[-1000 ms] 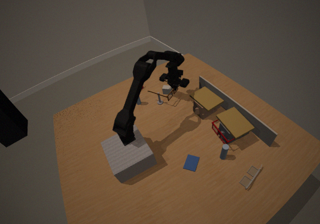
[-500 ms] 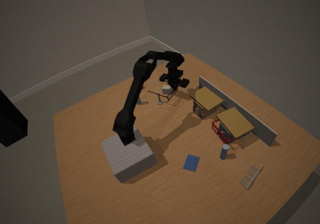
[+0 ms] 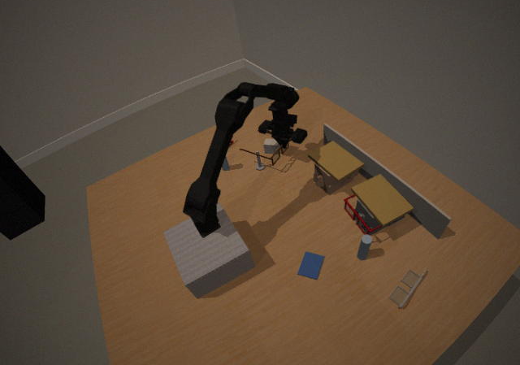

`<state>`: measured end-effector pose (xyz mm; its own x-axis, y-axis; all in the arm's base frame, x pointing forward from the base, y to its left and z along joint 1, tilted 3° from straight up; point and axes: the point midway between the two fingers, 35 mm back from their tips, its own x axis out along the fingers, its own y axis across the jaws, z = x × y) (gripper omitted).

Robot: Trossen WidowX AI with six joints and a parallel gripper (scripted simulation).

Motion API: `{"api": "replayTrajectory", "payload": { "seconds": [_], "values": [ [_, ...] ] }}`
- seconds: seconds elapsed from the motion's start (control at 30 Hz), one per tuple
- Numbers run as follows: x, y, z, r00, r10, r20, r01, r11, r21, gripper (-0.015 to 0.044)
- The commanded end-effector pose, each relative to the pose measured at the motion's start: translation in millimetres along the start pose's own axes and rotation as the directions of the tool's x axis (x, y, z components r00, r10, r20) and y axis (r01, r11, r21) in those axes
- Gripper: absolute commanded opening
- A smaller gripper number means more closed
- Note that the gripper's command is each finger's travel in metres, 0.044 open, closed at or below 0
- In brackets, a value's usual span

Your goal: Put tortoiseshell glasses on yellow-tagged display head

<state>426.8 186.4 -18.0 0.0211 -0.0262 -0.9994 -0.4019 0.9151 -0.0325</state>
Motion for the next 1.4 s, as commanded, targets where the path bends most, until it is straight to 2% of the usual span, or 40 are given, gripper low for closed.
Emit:
{"api": "replayTrajectory", "payload": {
  "seconds": [0.0, 0.3, 0.53, 0.93, 1.37],
  "values": [
    [-1, 0, -2, 1.0, 0.0, 0.0, 0.0, 1.0, -0.005, 0.0],
    [-59, 0, -8, 1.0, 0.001, -0.001, -0.001, 1.0, -0.005, 0.0],
    [-60, -3, -11, 1.0, 0.0, -0.001, 0.0, 0.999, -0.042, 0.0],
    [-65, -27, -42, 1.0, -0.002, -0.003, 0.001, 0.954, -0.299, 0.0],
    [-65, -48, -82, 1.0, -0.004, -0.007, -0.001, 0.828, -0.56, 0.0]
  ]
}}
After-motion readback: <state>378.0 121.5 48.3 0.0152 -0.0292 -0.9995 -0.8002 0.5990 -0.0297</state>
